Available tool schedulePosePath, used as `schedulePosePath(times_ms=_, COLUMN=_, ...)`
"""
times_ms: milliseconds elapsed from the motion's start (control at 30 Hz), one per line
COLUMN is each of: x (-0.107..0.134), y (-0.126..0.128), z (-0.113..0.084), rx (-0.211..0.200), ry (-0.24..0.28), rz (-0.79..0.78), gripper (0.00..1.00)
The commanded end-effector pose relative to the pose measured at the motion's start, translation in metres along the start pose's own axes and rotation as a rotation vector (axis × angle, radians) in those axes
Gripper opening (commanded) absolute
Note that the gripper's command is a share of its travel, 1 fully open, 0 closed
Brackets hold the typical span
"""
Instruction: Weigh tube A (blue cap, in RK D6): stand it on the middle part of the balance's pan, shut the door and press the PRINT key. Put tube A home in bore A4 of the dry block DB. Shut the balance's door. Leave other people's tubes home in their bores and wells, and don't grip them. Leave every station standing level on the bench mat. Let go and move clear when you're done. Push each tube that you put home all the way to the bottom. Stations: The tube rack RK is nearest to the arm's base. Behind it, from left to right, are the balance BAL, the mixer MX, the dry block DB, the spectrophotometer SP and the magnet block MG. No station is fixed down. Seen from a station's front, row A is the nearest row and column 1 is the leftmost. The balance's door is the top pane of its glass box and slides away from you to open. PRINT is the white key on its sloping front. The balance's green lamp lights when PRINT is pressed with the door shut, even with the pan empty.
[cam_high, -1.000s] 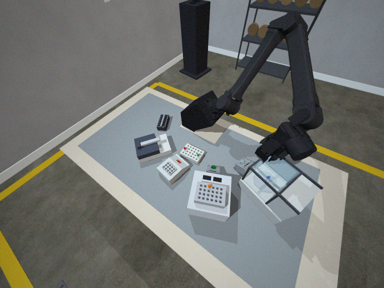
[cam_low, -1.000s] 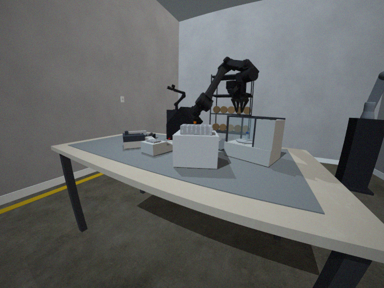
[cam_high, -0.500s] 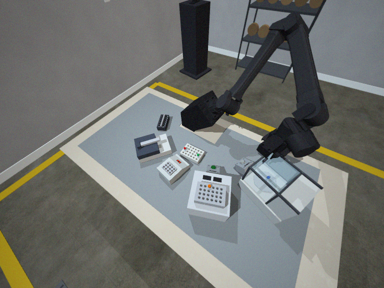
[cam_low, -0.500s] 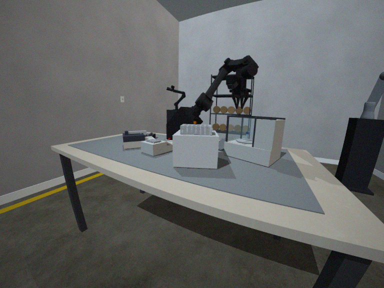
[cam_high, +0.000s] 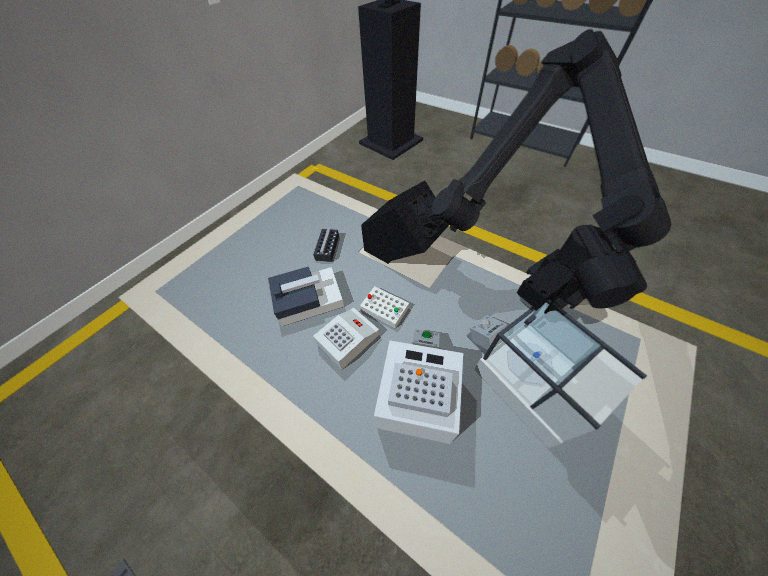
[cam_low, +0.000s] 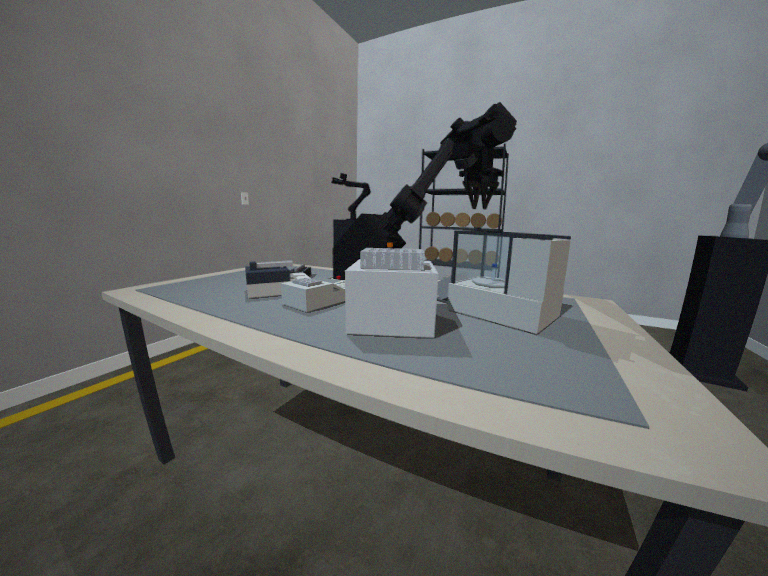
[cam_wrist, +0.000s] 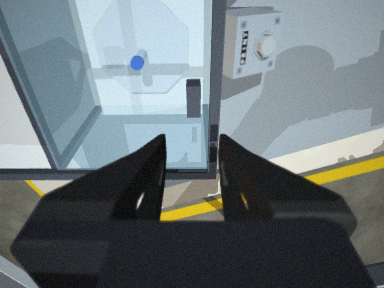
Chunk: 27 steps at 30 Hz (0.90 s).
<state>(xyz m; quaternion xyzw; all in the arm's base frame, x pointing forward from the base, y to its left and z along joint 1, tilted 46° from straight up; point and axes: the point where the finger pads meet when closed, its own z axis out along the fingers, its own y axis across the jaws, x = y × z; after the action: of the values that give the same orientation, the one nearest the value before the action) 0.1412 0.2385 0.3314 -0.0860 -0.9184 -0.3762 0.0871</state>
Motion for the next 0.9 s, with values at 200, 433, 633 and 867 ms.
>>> schedulePosePath(times_ms=200, x=0.003, y=-0.005, z=0.006, rx=-0.017, ry=-0.011, rz=-0.119, gripper=0.0)
schedulePosePath(times_ms=433, x=0.003, y=-0.017, z=0.022, rx=-0.017, ry=-0.01, rz=-0.285, gripper=0.0)
schedulePosePath(times_ms=633, x=0.003, y=-0.028, z=0.037, rx=-0.017, ry=-0.011, rz=-0.485, gripper=0.0)
schedulePosePath(times_ms=867, x=0.002, y=-0.039, z=0.051, rx=-0.015, ry=-0.014, rz=-0.637, gripper=0.0)
